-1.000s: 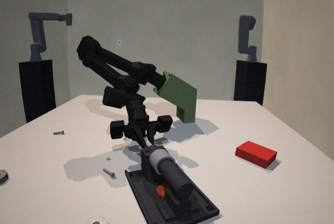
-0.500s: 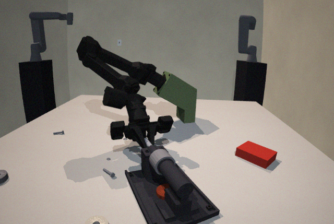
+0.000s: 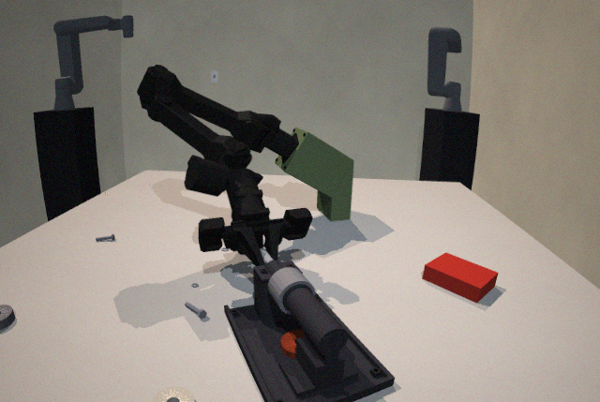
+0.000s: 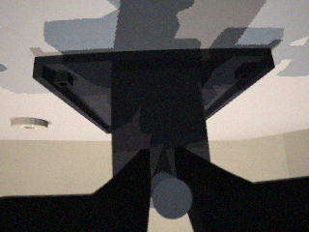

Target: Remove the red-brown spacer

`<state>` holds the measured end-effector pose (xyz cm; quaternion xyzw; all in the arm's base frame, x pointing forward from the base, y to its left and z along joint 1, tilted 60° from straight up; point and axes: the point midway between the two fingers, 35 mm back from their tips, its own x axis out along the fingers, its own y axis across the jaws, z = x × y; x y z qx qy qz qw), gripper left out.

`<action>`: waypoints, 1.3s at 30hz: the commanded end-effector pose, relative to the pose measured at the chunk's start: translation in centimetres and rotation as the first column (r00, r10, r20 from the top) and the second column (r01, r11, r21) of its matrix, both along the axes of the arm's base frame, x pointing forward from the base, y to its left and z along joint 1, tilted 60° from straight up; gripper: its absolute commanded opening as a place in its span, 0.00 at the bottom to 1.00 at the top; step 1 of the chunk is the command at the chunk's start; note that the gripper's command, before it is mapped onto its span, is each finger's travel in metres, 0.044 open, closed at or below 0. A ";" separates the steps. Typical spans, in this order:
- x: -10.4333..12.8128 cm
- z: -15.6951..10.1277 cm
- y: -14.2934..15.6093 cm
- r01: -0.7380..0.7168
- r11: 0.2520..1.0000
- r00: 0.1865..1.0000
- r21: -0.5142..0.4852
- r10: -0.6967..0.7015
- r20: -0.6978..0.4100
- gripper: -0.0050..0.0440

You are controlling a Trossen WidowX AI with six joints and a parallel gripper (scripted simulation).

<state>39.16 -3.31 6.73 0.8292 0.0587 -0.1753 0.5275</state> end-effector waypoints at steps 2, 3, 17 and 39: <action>0.3 0.2 0.3 -0.011 1.000 1.000 0.002 0.011 0.008 0.10; 0.3 0.2 0.4 -0.011 1.000 1.000 0.002 0.011 0.008 0.10; 0.6 0.2 0.5 -0.011 1.000 1.000 0.002 0.011 0.008 0.10; 0.4 -0.1 0.2 0.001 1.000 1.000 0.000 -0.001 0.000 0.54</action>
